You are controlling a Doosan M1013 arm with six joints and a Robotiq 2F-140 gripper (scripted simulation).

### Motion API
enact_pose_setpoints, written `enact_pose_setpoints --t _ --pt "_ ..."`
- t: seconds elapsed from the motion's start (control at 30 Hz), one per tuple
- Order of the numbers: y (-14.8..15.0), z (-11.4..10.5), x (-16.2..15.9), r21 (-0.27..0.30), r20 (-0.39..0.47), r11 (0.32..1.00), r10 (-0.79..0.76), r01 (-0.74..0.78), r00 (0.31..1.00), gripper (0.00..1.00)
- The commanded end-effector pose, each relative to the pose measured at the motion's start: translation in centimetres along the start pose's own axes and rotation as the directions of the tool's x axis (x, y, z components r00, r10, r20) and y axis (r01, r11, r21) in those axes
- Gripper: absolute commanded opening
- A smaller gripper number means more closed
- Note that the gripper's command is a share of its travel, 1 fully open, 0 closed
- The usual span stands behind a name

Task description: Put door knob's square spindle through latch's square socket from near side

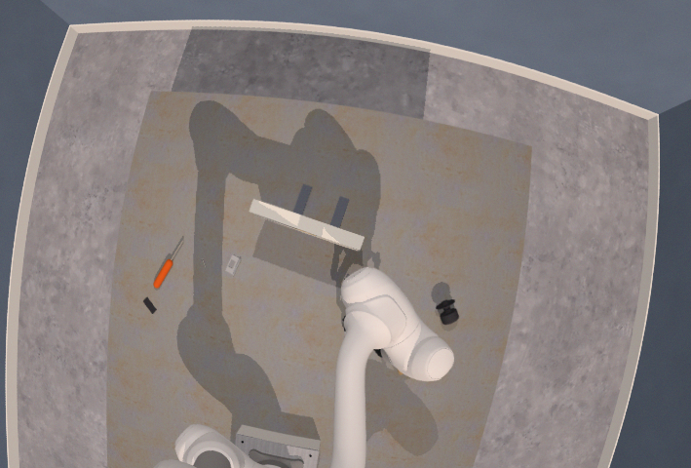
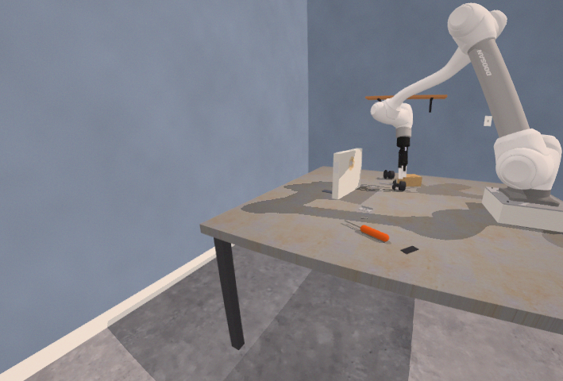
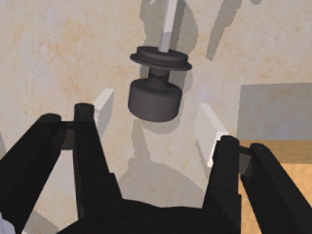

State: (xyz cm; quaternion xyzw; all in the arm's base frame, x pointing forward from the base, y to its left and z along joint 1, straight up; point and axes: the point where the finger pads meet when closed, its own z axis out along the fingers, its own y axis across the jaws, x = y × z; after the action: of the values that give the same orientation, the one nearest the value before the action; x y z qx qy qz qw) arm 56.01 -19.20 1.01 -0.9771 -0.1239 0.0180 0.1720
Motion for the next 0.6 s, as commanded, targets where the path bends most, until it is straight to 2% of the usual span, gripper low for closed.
enact_pose_setpoints --t 0.0,0.57 --pt "0.0 0.2 0.0 0.000 0.000 1.000 0.000 0.000 1.000 0.57" --pt "0.0 2.4 0.0 0.000 0.000 1.000 0.000 0.000 1.000 0.57"
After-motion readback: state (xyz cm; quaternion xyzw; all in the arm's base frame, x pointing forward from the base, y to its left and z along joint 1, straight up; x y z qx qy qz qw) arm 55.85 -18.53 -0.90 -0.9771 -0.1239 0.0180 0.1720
